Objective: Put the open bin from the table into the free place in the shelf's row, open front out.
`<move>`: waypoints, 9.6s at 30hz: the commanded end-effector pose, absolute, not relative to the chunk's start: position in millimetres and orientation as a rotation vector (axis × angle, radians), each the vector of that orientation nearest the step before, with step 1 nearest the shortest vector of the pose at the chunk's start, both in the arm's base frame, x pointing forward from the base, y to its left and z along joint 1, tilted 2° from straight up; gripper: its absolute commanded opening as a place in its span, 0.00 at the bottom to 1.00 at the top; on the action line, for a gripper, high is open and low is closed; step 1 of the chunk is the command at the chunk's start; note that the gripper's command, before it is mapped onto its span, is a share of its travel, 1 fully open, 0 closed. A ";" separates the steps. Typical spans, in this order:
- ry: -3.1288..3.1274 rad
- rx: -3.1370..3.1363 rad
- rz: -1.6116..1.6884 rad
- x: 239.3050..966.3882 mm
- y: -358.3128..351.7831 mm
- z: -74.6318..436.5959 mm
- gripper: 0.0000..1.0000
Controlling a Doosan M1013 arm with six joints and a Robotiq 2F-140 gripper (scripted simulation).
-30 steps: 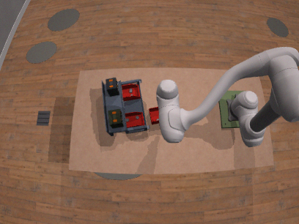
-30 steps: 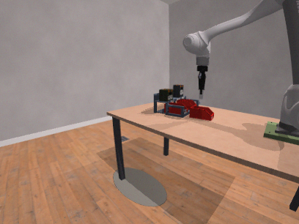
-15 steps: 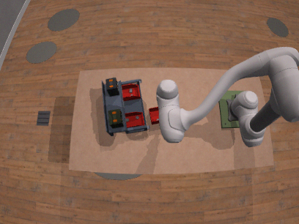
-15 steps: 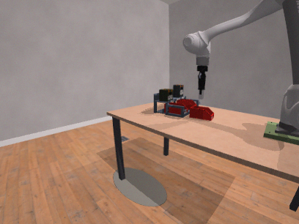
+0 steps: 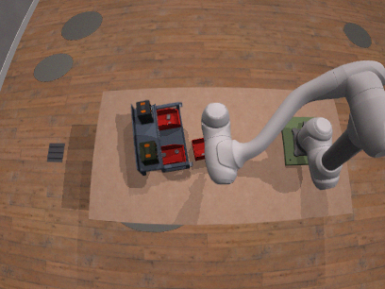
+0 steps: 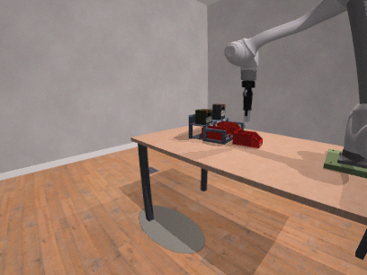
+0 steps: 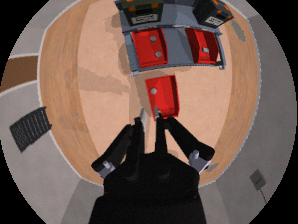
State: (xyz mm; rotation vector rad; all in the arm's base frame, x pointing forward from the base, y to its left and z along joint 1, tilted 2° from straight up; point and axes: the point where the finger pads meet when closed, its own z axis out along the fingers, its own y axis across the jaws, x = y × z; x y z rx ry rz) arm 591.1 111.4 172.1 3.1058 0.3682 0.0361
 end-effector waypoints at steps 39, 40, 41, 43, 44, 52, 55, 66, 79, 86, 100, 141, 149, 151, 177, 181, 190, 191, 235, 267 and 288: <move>0.368 3.099 0.032 594.1 111.1 151.0 0.15; 0.368 3.099 0.032 594.2 111.0 148.9 0.15; 0.368 3.099 0.032 594.2 110.9 146.8 0.15; 0.368 3.099 0.032 594.4 110.8 142.6 0.15; 0.368 3.099 0.032 594.4 110.8 142.6 0.15; 0.368 3.099 0.032 594.8 110.4 128.1 0.15; 0.368 3.099 0.032 595.0 110.2 122.5 0.15; 0.368 3.099 0.032 595.3 109.8 110.8 0.15; 0.368 3.099 0.032 595.4 109.7 107.0 0.15; 0.368 3.099 0.032 595.4 109.7 107.0 0.15; 0.368 3.099 0.032 595.4 109.7 107.0 0.15; 0.368 3.099 0.032 592.6 107.4 107.0 0.15; 0.368 3.099 0.032 592.6 107.4 107.0 0.15; 0.368 3.099 0.032 592.6 107.4 107.0 0.15; 0.368 3.099 0.032 593.2 106.2 107.0 0.15; 0.368 3.099 0.032 593.2 106.1 107.0 0.15; 0.368 3.099 0.032 593.2 106.1 107.0 0.15; 0.368 3.099 0.032 593.2 106.1 107.0 0.15; 0.368 3.099 0.032 593.3 106.0 102.7 0.15; 0.368 3.099 0.032 594.1 105.4 67.9 0.15; 0.368 3.099 0.032 594.2 105.3 60.7 0.15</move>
